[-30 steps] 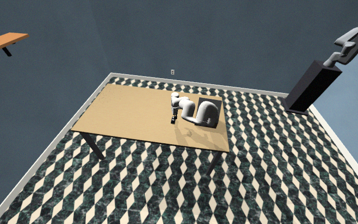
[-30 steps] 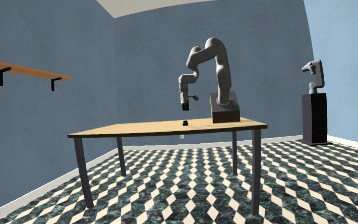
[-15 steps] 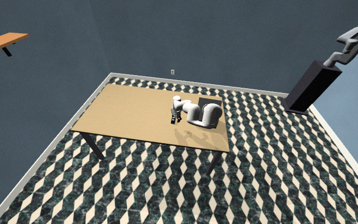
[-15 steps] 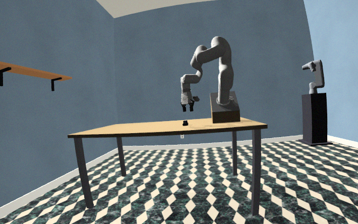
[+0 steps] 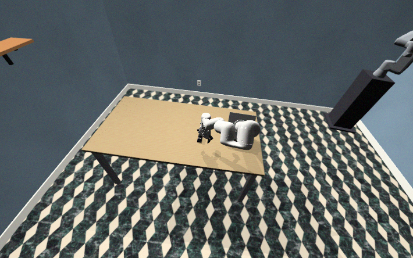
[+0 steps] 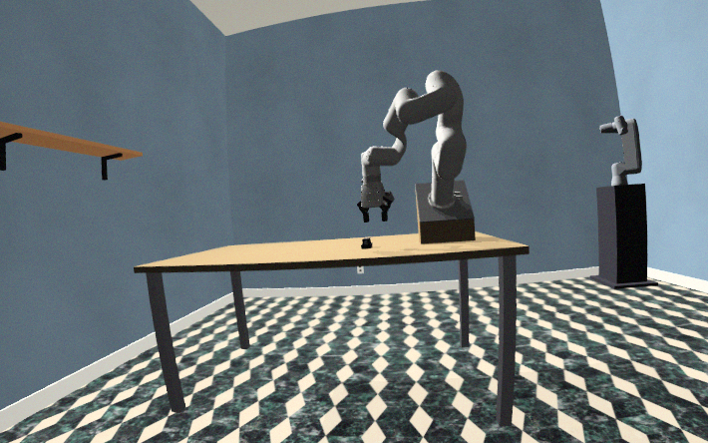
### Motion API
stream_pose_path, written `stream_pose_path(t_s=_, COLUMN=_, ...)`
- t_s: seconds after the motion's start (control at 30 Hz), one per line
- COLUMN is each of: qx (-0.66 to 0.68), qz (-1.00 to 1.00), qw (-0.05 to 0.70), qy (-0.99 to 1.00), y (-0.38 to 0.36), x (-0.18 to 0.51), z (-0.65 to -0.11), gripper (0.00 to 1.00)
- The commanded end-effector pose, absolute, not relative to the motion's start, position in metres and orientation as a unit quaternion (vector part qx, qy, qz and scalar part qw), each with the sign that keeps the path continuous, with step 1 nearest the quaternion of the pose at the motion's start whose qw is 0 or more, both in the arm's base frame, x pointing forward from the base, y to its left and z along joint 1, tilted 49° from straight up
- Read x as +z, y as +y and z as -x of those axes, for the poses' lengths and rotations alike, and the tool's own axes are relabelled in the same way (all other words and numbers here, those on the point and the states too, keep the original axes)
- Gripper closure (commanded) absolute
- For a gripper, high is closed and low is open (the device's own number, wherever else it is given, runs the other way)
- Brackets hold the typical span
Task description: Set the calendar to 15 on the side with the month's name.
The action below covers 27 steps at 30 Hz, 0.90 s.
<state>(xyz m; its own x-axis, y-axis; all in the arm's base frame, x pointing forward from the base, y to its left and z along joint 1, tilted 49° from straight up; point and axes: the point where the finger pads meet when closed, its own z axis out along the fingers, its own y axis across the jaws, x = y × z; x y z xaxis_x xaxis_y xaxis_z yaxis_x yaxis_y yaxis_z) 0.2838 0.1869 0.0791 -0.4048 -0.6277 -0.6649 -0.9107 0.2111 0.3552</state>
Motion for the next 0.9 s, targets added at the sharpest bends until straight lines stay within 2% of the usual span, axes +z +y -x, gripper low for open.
stream_pose_path(t_s=0.0, qx=0.365, qz=0.512, qw=0.196, qy=0.753, y=0.193, x=0.074, z=-0.284, gripper=0.00)
stream_pose_path(t_s=0.87, qx=0.365, qz=0.512, qw=0.196, qy=0.753, y=0.234, x=0.038, z=-0.279, gripper=0.00)
